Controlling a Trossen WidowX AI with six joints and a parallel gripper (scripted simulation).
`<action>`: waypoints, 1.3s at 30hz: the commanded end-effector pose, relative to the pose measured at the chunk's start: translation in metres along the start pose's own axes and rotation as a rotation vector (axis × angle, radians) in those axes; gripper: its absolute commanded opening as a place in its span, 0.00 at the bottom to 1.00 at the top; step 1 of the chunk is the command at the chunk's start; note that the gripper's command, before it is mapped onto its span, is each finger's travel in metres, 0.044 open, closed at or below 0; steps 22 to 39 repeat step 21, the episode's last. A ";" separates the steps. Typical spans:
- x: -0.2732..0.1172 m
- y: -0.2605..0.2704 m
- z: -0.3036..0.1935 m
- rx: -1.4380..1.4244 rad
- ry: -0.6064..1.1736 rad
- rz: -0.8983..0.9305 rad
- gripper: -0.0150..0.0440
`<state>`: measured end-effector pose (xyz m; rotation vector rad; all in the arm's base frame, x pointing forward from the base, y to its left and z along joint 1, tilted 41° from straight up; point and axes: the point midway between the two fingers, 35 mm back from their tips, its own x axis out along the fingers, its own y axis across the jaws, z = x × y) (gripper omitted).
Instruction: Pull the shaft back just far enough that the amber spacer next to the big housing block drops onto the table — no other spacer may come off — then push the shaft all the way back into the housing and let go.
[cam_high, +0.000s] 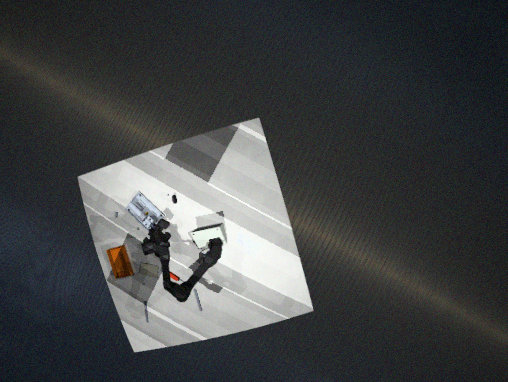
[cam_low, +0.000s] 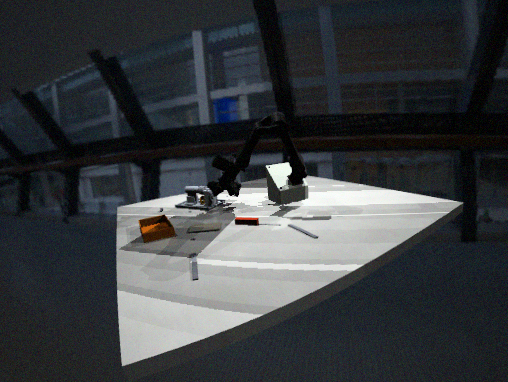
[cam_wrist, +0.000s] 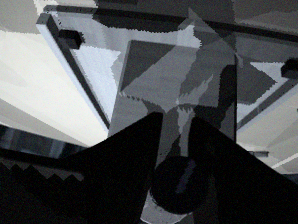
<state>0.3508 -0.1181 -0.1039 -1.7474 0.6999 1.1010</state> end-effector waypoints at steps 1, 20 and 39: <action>0.001 -0.001 -0.003 -0.003 0.004 -0.003 0.25; 0.000 0.000 0.000 0.000 -0.005 0.001 0.74; 0.000 0.000 0.000 0.000 -0.005 0.001 0.79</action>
